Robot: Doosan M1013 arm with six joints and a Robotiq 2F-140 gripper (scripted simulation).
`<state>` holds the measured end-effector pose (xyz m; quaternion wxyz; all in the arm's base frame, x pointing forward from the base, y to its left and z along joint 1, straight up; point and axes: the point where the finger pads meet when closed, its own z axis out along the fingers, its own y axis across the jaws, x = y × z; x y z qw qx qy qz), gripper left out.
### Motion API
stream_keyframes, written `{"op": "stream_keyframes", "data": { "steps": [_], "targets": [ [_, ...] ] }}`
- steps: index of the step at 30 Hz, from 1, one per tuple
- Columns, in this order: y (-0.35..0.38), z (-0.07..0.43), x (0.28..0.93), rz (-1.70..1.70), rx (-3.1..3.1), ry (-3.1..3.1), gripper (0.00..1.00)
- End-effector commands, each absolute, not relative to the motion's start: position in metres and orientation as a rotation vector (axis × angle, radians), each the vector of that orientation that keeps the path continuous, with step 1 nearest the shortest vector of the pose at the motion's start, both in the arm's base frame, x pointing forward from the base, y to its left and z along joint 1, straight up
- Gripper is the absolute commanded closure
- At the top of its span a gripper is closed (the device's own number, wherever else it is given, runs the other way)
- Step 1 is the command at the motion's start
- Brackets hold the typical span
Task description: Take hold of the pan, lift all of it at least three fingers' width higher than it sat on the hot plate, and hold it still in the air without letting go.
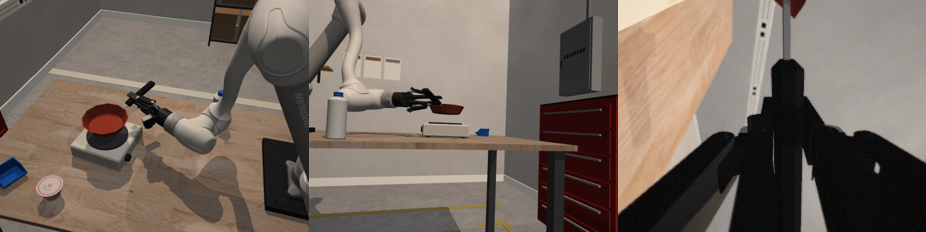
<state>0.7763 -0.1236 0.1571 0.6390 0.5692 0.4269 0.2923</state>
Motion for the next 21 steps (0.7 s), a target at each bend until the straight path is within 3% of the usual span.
{"op": "stream_keyframes", "data": {
  "steps": [1, 21],
  "targets": [
    [-0.126, 0.171, 0.776, 0.668, 1.299, 0.965, 0.90],
    [-0.125, 0.203, 0.778, 0.672, 1.298, 0.962, 0.90]
  ]
}}
